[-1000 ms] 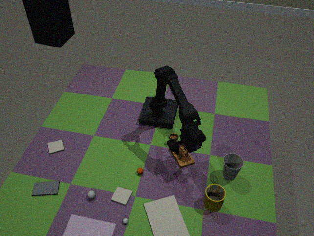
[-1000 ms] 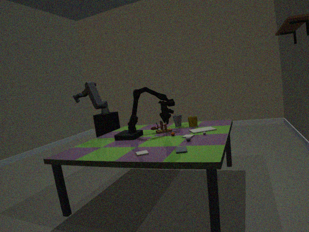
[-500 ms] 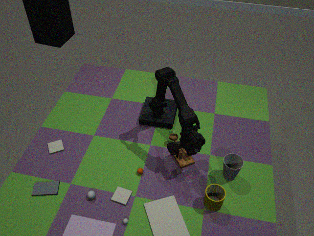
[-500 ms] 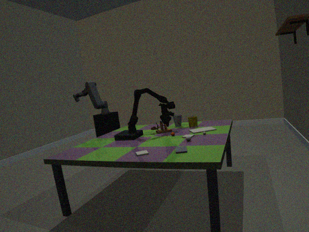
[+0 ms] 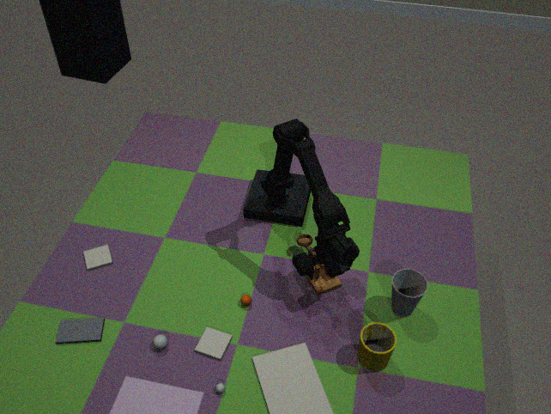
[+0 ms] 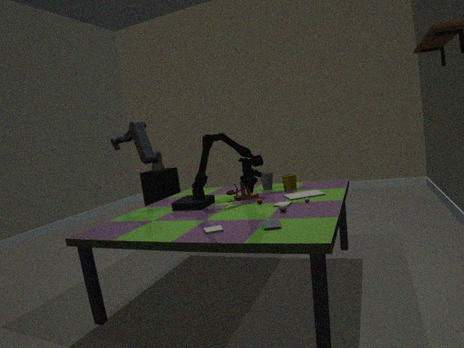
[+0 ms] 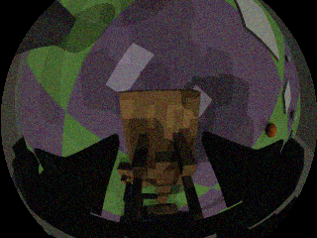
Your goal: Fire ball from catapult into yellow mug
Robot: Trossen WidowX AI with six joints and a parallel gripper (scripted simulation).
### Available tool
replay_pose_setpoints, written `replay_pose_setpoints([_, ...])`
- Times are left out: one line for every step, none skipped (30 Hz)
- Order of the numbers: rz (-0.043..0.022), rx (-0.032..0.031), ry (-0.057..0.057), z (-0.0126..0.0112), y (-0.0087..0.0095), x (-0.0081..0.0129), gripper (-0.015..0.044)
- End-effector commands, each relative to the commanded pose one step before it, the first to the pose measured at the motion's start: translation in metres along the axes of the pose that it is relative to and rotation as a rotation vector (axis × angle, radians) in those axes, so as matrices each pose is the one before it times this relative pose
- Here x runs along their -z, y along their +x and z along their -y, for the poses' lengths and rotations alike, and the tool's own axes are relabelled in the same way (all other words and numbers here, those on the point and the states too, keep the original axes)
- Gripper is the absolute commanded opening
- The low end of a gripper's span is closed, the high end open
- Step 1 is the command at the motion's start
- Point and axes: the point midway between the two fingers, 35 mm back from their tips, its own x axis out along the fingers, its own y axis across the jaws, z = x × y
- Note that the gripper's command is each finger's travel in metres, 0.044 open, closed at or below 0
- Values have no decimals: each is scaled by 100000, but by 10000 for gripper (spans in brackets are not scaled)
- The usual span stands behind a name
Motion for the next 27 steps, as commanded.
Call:
replay_pose_setpoints([134,-27,12,-2,-49,-28,335])
replay_pose_setpoints([0,0,0,0,0,0,309])
replay_pose_setpoints([0,0,0,0,0,0,282])
replay_pose_setpoints([0,0,0,0,0,0,256])
replay_pose_setpoints([0,0,0,0,0,0,230])
replay_pose_setpoints([0,0,0,0,0,0,204])
replay_pose_setpoints([0,0,0,0,0,0,177])
replay_pose_setpoints([0,0,0,0,0,0,171])
replay_pose_setpoints([0,0,0,0,0,0,164])
replay_pose_setpoints([0,0,0,0,0,0,157])
replay_pose_setpoints([0,0,0,0,0,0,151])
replay_pose_setpoints([0,0,0,0,0,0,144])
replay_pose_setpoints([0,0,0,0,0,0,137])
replay_pose_setpoints([0,0,0,0,0,0,131])
replay_pose_setpoints([-1,8,1,0,-271,-26,105])
replay_pose_setpoints([-3,23,2,0,-817,-61,78])
replay_pose_setpoints([-10,39,3,3,-1377,-47,52])
replay_pose_setpoints([-16,39,3,7,-1392,22,26])
replay_pose_setpoints([-13,24,2,7,-841,47,0])
replay_pose_setpoints([-5,8,1,3,-281,21,0])
replay_pose_setpoints([0,0,0,0,0,0,0])
replay_pose_setpoints([-318,79,-57,56,154,-105,0])
replay_pose_setpoints([-1,1,0,0,27,-2,0])
replay_pose_setpoints([-4,2,-1,1,82,-6,0])
replay_pose_setpoints([-6,2,-2,1,107,-4,0])
replay_pose_setpoints([-9,3,-3,1,158,-5,0])
replay_pose_setpoints([-9,3,-3,1,166,-4,0])
